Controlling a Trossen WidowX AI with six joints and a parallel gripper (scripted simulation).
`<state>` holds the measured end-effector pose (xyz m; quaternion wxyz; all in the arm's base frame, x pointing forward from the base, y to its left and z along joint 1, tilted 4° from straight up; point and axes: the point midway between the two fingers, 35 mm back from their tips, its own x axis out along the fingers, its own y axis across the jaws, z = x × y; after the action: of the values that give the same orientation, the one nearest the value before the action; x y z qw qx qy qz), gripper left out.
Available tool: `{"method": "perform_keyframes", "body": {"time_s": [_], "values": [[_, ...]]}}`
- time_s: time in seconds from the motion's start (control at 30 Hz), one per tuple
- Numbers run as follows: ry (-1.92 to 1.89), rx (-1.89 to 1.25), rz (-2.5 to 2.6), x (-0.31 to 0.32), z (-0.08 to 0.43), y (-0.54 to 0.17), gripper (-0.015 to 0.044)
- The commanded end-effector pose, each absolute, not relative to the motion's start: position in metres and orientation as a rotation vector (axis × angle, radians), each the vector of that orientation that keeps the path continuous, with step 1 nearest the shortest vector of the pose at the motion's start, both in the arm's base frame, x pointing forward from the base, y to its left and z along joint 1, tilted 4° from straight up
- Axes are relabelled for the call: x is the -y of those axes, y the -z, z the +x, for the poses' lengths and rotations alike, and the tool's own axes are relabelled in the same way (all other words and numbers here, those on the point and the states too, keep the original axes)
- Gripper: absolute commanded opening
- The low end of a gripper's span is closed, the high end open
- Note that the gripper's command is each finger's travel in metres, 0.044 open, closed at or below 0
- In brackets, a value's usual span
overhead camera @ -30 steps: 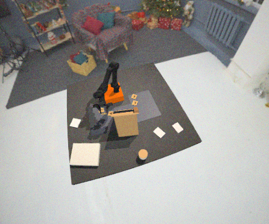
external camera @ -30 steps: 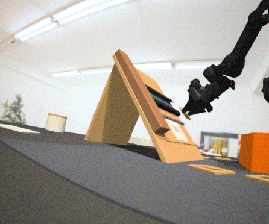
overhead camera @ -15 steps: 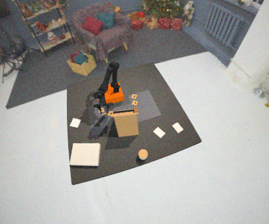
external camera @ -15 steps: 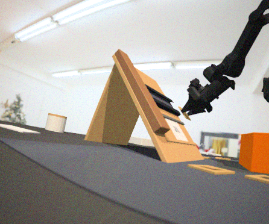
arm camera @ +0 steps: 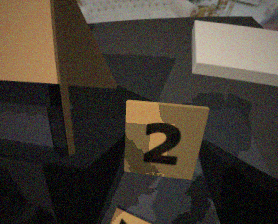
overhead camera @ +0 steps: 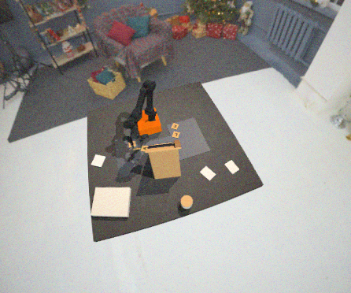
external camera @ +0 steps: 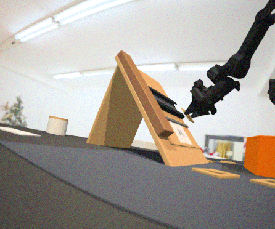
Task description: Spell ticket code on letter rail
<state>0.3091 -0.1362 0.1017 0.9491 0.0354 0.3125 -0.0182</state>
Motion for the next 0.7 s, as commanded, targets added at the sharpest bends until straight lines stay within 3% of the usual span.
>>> {"method": "perform_keyframes", "body": {"time_s": [0.0,0.67], "values": [[0.041,-0.631,0.072,0.134,0.31,-0.104,0.0],[0.04,-0.631,0.073,0.124,0.31,-0.105,0.0]]}}
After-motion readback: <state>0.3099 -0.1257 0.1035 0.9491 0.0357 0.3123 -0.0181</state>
